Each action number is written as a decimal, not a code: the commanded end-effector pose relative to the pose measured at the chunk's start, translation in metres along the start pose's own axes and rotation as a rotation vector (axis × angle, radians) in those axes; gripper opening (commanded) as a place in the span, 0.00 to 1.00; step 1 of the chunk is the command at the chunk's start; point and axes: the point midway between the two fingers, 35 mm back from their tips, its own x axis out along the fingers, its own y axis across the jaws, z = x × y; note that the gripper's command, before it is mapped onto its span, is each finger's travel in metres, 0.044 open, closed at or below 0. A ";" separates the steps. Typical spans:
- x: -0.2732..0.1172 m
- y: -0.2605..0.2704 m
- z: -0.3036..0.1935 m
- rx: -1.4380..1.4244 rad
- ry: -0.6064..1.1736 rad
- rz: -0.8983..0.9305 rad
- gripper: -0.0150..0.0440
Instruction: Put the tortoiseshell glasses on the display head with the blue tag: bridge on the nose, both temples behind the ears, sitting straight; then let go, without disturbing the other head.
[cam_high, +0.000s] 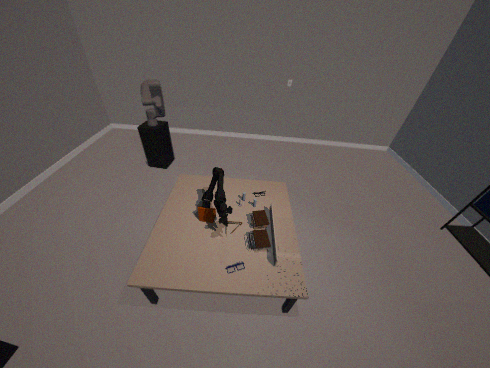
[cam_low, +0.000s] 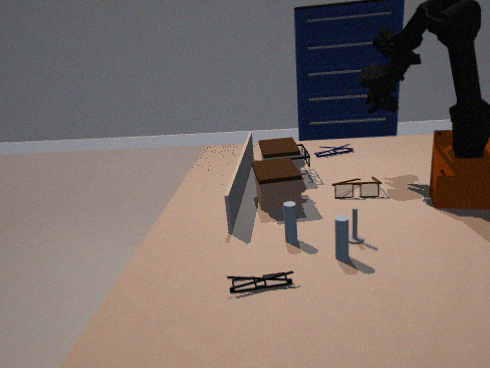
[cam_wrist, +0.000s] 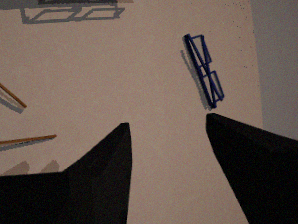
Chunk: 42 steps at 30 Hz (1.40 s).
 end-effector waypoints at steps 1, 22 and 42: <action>0.028 0.066 0.017 0.047 0.088 0.182 0.59; 0.056 0.207 0.015 0.142 0.417 0.471 0.46; 0.073 0.218 0.010 0.142 0.417 0.469 0.46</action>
